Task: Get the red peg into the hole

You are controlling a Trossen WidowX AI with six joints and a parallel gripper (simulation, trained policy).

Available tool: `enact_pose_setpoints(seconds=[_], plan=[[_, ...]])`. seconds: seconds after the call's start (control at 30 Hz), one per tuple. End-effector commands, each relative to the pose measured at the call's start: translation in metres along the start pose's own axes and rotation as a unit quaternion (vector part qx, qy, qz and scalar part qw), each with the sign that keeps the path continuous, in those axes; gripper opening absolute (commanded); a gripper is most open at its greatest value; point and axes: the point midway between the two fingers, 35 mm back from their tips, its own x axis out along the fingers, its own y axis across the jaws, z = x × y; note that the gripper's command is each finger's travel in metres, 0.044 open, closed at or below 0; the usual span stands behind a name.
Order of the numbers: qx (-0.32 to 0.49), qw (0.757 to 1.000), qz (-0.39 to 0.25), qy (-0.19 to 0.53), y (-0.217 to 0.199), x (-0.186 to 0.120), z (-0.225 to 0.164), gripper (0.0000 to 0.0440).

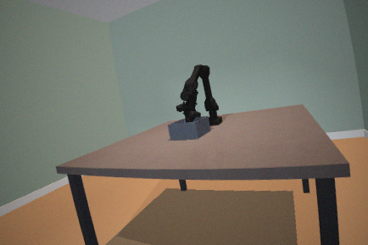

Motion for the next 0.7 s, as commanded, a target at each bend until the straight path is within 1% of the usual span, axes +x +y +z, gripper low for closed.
enact_pose_setpoints(seconds=[0.0,0.07,0.17,0.23,0.47,0.5,0.67], plan=[[-0.014,1.000,0.000,0.014,0.000,0.010,0.001,0.0160],[-0.024,1.000,0.003,0.013,0.001,0.010,0.005,0.0164],[-0.029,0.999,0.009,0.017,0.006,0.008,0.011,0.0203],[-0.033,0.999,0.013,0.021,0.009,0.006,0.015,0.0247],[-0.042,0.998,0.039,0.033,0.026,-0.003,0.027,0.0431],[-0.043,0.997,0.044,0.034,0.029,-0.004,0.029,0.0440],[-0.053,0.995,0.070,0.041,0.045,-0.016,0.040,0.0440]])
